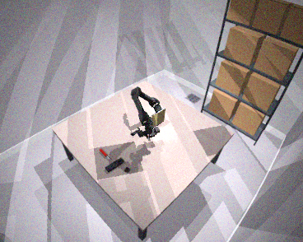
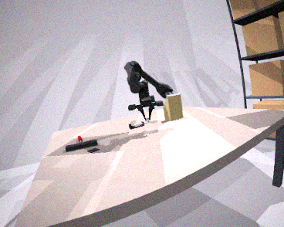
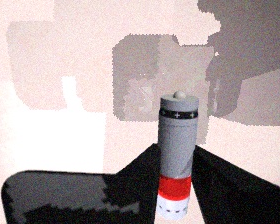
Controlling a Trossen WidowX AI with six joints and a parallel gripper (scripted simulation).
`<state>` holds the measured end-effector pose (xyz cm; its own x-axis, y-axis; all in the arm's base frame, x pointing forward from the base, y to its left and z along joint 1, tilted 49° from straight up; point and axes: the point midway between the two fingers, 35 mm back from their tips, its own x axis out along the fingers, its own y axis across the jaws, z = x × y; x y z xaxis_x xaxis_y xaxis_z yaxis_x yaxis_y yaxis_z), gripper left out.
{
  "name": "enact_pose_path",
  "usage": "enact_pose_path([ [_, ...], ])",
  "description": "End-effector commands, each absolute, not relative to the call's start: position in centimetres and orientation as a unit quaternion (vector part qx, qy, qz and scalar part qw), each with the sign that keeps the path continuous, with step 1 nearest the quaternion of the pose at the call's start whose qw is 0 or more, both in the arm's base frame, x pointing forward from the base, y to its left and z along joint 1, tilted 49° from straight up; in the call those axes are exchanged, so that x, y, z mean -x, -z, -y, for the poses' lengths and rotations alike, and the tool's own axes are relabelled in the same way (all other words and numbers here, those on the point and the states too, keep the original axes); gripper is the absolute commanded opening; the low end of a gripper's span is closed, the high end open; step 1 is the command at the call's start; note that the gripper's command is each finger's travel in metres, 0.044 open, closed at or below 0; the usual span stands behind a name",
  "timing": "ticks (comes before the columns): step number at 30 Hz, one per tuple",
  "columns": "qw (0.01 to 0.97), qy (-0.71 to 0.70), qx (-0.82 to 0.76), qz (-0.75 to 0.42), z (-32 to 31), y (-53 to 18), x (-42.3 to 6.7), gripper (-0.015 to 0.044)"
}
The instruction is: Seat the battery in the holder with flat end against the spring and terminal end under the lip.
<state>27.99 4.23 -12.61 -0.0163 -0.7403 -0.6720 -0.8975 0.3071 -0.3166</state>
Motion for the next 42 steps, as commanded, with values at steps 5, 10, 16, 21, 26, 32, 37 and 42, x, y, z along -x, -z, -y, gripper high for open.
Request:
enact_pose_path([
  [5, 0.474, 0.002, 0.514, -0.715, -1.7, 8.3, -28.8, 0.0058],
  [10, 0.527, 0.078, 0.46, -0.711, 0.2, 5.2, -29.0, 0.0058],
  [16, 0.581, 0.17, 0.388, -0.695, 2.7, 1.8, -28.7, 0.0058],
  [21, 0.619, 0.244, 0.322, -0.673, 4.9, -0.9, -27.9, 0.0058],
  [26, 0.629, 0.266, 0.301, -0.666, 5.5, -1.7, -27.6, 0.0058],
  [32, 0.637, 0.256, 0.304, -0.661, 5.7, -1.0, -27.7, 0.0058],
  [37, 0.656, 0.243, 0.307, -0.645, 6.3, -0.2, -27.8, 0.0058],
  [42, 0.674, 0.232, 0.311, -0.629, 7.0, 0.4, -28.0, 0.0058],
])
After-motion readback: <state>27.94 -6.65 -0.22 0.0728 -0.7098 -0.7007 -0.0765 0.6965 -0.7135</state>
